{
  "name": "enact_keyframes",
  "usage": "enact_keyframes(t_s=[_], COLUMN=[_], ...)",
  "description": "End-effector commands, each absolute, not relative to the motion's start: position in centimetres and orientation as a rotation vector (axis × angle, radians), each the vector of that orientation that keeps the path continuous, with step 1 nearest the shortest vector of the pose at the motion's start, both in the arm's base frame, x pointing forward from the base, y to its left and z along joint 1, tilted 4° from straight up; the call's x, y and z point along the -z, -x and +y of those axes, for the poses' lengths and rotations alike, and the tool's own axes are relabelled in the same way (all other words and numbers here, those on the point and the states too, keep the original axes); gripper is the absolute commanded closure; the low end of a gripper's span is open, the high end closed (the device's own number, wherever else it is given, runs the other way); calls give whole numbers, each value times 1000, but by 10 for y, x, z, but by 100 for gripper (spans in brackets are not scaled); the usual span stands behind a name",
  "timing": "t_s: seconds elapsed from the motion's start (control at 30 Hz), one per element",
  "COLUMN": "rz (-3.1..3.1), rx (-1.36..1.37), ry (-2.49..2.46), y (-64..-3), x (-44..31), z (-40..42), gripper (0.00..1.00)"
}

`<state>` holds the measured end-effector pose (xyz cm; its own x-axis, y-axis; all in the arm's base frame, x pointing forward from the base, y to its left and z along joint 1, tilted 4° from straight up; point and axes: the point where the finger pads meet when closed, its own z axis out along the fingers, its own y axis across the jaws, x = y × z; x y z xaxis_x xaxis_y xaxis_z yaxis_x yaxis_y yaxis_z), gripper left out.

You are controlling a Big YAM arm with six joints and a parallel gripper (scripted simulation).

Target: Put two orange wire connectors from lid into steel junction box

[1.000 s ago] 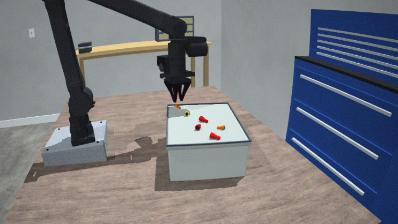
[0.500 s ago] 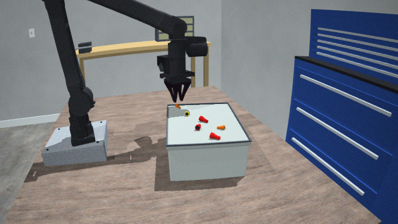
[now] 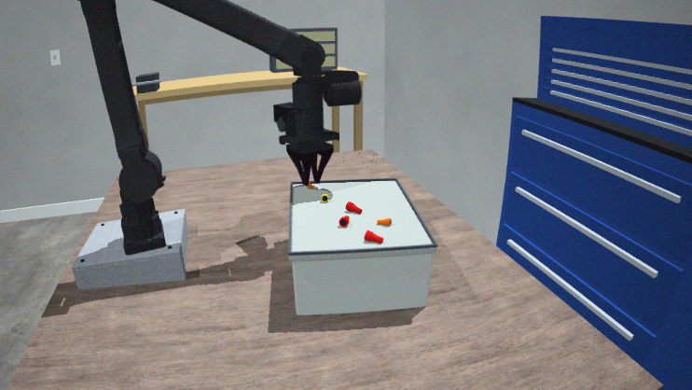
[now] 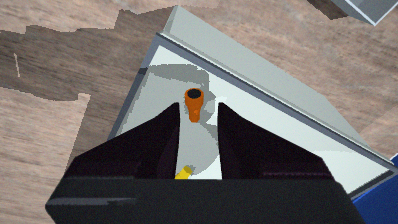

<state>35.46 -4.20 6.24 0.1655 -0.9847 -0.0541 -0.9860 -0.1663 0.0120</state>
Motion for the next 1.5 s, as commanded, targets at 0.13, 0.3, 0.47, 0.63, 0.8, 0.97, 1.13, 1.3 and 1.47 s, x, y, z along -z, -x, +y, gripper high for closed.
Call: enact_keyframes(t_s=[0.13,0.3,0.47,0.63,0.8,0.97,1.13,1.3,1.47], rz=[2015,2014,2013,2013,2013,2013,2012,2012,2012], rx=[-86,-76,-67,-63,-61,-60,-60,-60,-59], ry=[2376,2371,2368,2366,2365,2365,2365,2364,2364], y=[-361,-365,-368,-369,-370,-370,-370,-370,-370], x=[-52,-55,-57,-58,-58,-58,-59,-59,-59], z=[-40,-41,-42,-42,-42,-42,-42,-42,-42], gripper=[75,75,94,94,94,94,94,94,94])
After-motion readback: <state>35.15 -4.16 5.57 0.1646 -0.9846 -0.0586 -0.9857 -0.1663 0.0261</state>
